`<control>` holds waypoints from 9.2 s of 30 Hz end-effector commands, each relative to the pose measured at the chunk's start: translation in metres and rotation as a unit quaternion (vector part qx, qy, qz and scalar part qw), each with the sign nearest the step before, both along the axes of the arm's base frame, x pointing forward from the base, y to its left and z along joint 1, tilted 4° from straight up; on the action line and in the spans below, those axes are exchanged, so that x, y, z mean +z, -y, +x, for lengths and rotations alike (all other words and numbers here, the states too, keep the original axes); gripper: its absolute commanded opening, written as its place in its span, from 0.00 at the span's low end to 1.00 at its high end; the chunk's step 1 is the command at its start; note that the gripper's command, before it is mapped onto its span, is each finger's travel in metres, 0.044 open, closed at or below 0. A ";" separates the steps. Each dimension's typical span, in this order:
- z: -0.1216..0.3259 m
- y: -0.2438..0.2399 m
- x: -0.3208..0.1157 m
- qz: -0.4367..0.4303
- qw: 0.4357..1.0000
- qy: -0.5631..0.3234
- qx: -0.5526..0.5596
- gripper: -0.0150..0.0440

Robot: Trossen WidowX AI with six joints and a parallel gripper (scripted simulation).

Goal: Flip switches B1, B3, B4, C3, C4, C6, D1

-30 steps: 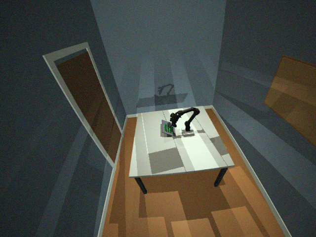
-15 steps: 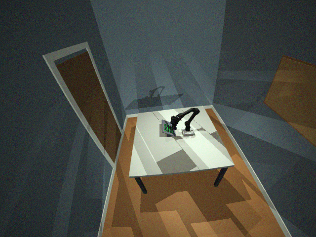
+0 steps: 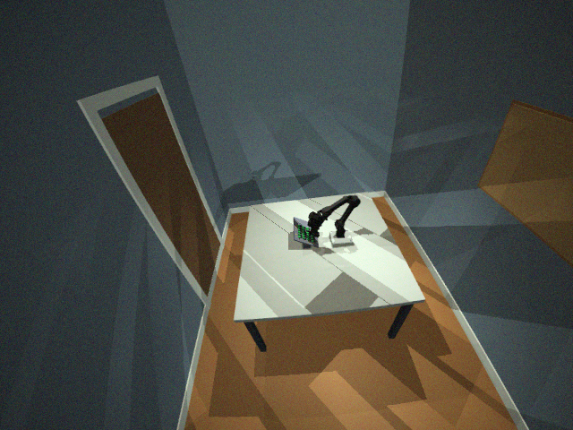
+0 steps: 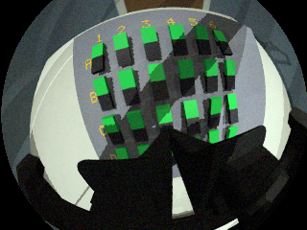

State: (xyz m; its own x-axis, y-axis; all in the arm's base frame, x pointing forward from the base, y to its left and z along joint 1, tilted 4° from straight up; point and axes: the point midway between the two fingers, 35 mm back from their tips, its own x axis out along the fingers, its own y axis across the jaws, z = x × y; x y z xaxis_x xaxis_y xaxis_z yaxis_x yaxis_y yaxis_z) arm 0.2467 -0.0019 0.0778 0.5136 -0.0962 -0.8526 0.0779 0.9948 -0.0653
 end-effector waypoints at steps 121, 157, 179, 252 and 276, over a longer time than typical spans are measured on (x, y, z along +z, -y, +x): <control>-0.002 0.028 -0.003 -0.002 1.000 -0.004 0.004 0.25; 0.000 0.028 -0.007 -0.002 1.000 -0.004 0.004 0.25; -0.030 0.023 0.049 -0.001 1.000 -0.018 0.003 0.25; -0.005 0.084 -0.001 -0.005 1.000 -0.004 0.004 0.25; -0.003 0.084 -0.003 -0.005 1.000 -0.004 0.004 0.25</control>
